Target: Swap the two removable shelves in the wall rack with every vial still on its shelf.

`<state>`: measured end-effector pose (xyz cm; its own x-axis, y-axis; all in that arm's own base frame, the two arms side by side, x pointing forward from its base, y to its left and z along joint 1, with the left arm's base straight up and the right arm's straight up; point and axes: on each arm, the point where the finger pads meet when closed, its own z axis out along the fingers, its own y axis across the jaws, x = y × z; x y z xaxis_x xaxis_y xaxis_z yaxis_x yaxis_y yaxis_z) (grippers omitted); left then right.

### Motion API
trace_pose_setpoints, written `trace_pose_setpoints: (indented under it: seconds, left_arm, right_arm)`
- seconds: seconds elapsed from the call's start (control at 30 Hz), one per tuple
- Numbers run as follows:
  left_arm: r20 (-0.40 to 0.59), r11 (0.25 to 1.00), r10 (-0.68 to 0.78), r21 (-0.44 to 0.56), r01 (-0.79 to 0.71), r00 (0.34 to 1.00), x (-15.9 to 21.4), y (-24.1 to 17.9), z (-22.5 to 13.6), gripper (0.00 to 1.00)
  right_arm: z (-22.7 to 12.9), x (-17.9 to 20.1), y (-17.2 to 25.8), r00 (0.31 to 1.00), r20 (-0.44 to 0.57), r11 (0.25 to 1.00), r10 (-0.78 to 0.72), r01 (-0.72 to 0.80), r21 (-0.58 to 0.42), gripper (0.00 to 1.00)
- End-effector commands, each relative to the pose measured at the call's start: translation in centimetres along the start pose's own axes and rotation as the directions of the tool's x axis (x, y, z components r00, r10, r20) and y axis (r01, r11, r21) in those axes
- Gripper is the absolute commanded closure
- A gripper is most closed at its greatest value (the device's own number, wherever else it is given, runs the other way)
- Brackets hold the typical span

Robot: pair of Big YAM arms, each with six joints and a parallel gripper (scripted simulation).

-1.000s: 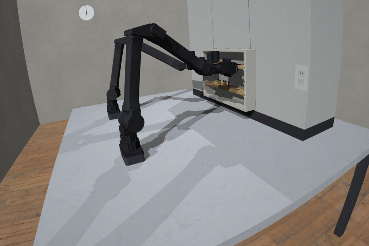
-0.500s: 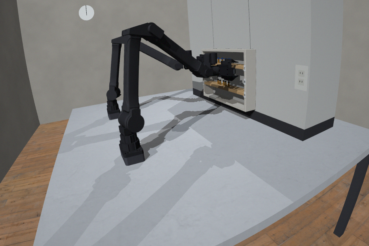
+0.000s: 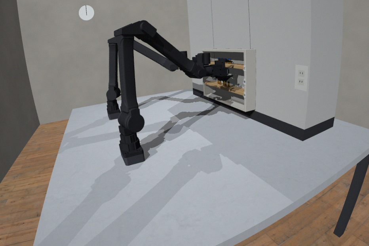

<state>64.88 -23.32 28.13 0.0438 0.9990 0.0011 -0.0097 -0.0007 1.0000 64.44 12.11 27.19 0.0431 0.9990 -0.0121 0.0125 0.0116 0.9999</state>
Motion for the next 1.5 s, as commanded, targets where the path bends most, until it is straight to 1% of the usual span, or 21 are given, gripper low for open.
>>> trace_pose_setpoints:
  seconds: [0.0, 0.07, 0.17, 0.27, 0.33, 0.47, 0.7, 0.77, 0.8, 1.07, 1.13, 1.23, 1.33, 1.4, 1.47]
  left_arm:
    - [0.013, 0.999, -0.036, -0.014, 0.037, 0.999, -1.2, -2.7, -0.6, 0.16]
    - [0.013, 0.999, -0.036, -0.014, 0.037, 0.999, -1.2, -2.7, -0.6, 0.16]
    - [0.022, 0.999, -0.048, -0.017, 0.048, 0.999, -1.8, -5.3, -1.0, 0.16]
    - [0.022, 1.0, -0.022, -0.012, 0.022, 1.0, -1.9, -9.0, -1.3, 0.16]
    - [0.004, 1.0, -0.004, -0.007, 0.004, 1.0, -0.9, -11.3, -1.2, 0.16]
    - [-0.021, 1.0, 0.006, 0.0, -0.006, 1.0, 0.5, -14.8, -1.1, 0.16]
    - [-0.025, 1.0, 0.0, -0.011, -0.001, 1.0, 0.6, -15.4, -0.7, 0.16]
    - [-0.014, 1.0, 0.001, -0.011, -0.001, 1.0, -0.1, -15.4, -0.9, 0.16]
    - [-0.014, 1.0, -0.008, -0.031, 0.008, 1.0, -0.2, -14.0, -0.9, 0.16]
    - [-0.013, 0.999, -0.013, -0.031, 0.013, 1.0, -0.2, -14.0, -0.9, 0.16]
    - [-0.013, 0.999, -0.013, -0.031, 0.013, 1.0, -0.2, -14.0, -0.9, 0.16]
    - [-0.013, 0.999, -0.013, -0.031, 0.013, 1.0, -0.2, -14.0, -0.9, 0.16]
    - [-0.012, 0.998, -0.023, -0.052, 0.022, 1.0, -0.4, -11.7, 0.1, 0.16]
    - [-0.015, 0.999, -0.019, -0.044, 0.018, 1.0, -0.3, -11.8, 0.5, 0.16]
    - [-0.019, 1.0, -0.011, -0.027, 0.011, 1.0, -0.1, -12.8, 0.9, 0.16]
  right_arm:
    - [-1.0, 0.0, -3.5, 0.999, 0.032, 1.0, -0.018, 0.018, 0.006, 0.16]
    - [-1.0, 0.0, -3.5, 0.999, 0.032, 1.0, -0.018, 0.018, 0.006, 0.16]
    - [-0.9, -1.1, -6.6, 0.997, 0.075, 1.0, -0.018, 0.017, 0.015, 0.16]
    - [-0.9, -1.5, -10.0, 0.996, 0.092, 1.0, -0.019, 0.017, 0.017, 0.16]
    - [-0.7, -1.7, -11.8, 0.996, 0.085, 1.0, -0.017, 0.016, 0.012, 0.16]
    - [0.9, -1.0, -12.7, 0.999, 0.044, 0.999, 0.016, -0.015, -0.035, 0.16]
    - [1.9, -0.2, -13.2, 0.999, 0.009, 0.998, 0.033, -0.032, -0.053, 0.16]
    - [1.9, -0.2, -13.3, 1.0, 0.007, 0.999, 0.023, -0.023, -0.047, 0.16]
    - [2.0, -0.2, -13.2, 1.0, 0.008, 0.999, 0.022, -0.022, -0.044, 0.16]
    - [3.2, -0.2, -13.9, 1.0, 0.008, 0.999, 0.019, -0.019, -0.034, 0.16]
    - [3.5, -0.3, -12.5, 1.0, 0.008, 0.999, 0.021, -0.021, -0.043, 0.16]
    - [3.7, -0.3, -12.4, 1.0, 0.008, 0.999, 0.021, -0.021, -0.043, 0.16]
    - [4.1, -0.4, -11.9, 1.0, 0.008, 0.999, 0.022, -0.021, -0.044, 0.16]
    - [4.4, -0.4, -11.6, 1.0, 0.008, 0.999, 0.022, -0.021, -0.044, 0.16]
    - [4.8, -0.4, -12.8, 1.0, 0.008, 0.999, 0.017, -0.016, -0.027, 0.16]
